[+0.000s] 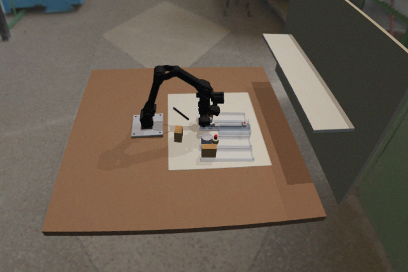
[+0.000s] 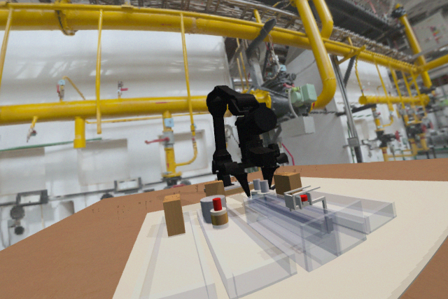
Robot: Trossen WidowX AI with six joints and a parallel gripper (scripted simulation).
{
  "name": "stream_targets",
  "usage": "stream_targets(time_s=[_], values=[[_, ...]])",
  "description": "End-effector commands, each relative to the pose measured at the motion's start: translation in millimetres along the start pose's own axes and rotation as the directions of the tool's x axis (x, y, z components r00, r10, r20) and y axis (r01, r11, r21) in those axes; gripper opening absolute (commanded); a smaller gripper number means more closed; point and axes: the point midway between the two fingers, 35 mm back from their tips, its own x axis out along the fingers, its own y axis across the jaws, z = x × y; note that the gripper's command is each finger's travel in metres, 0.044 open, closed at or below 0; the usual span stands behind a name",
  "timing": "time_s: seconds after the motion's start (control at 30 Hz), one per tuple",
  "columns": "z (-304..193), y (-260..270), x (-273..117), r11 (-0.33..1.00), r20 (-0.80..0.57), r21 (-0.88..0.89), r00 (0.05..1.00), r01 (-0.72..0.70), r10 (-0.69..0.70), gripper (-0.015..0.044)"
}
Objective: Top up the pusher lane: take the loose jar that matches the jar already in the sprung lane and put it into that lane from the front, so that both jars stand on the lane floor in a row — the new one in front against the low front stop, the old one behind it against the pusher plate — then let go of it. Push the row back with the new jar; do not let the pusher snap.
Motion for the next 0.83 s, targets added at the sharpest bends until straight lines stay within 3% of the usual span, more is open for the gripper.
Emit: stream_targets(time_s=[0.0, 0.4, 0.8], values=[[0.1, -0.2, -4.6, 1.0, -0.001, 0.0, 1.0, 0.002, -0.002, 0.0293], [-3.4, 0.2, -20.2, 1.0, -0.001, 0.0, 1.0, 0.002, -0.002, 0.0293], [-43.6, 0.3, -22.4, 1.0, -0.005, -0.001, 1.0, 0.002, -0.002, 0.0293]])
